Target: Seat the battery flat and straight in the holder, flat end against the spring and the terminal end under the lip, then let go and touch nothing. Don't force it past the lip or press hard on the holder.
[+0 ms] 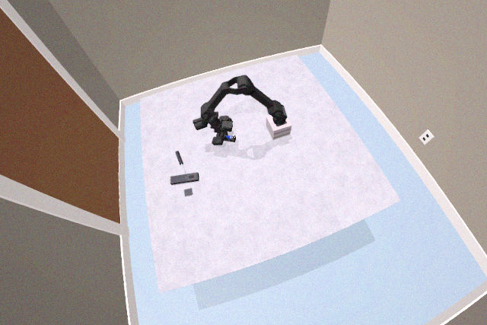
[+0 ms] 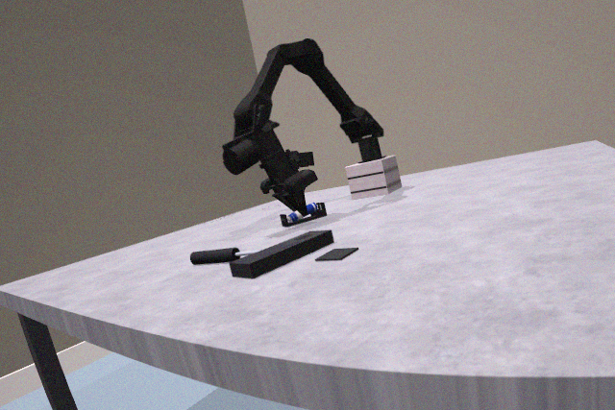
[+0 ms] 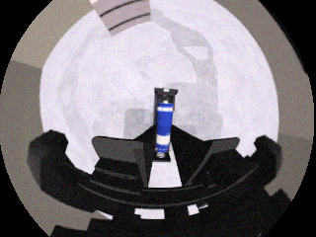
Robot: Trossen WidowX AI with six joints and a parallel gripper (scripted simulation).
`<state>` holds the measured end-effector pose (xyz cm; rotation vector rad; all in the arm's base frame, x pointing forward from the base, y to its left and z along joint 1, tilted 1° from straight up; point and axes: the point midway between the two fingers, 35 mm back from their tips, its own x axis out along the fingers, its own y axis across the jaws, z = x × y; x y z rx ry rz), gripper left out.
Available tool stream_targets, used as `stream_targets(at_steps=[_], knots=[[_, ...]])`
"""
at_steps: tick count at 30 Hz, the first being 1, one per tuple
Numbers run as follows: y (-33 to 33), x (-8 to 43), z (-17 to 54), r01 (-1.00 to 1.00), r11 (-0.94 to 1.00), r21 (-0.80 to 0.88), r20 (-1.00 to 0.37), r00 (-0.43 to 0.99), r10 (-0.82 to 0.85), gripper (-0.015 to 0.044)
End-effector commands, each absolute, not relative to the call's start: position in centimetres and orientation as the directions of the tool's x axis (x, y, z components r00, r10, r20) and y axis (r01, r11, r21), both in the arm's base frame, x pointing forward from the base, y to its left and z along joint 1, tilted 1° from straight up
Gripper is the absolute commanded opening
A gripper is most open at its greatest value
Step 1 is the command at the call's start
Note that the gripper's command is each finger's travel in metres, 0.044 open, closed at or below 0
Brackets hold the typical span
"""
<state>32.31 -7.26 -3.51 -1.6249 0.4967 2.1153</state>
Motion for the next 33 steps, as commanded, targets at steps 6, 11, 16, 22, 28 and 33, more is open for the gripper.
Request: stream_targets(at_steps=[6, 11, 16, 22, 28, 33], knots=[[-7.46, 32.68, -3.64, -0.537, -0.843, 0.026, -0.982, -0.172, 0.079, 0.0061], [-7.41, 32.59, -3.71, -0.538, -0.842, 0.026, -0.986, -0.153, 0.067, 0.0061], [-7.36, 32.49, -3.78, -0.54, -0.841, 0.026, -0.989, -0.134, 0.056, 0.0061], [-7.3, 32.37, -3.85, -0.542, -0.84, 0.025, -0.993, -0.111, 0.042, 0.0061], [-7.25, 32.28, -3.86, -0.543, -0.84, 0.025, -0.993, -0.111, 0.042, 0.0061], [-7.05, 31.96, -3.9, -0.544, -0.839, 0.024, -0.993, -0.11, 0.042, 0.0061]])
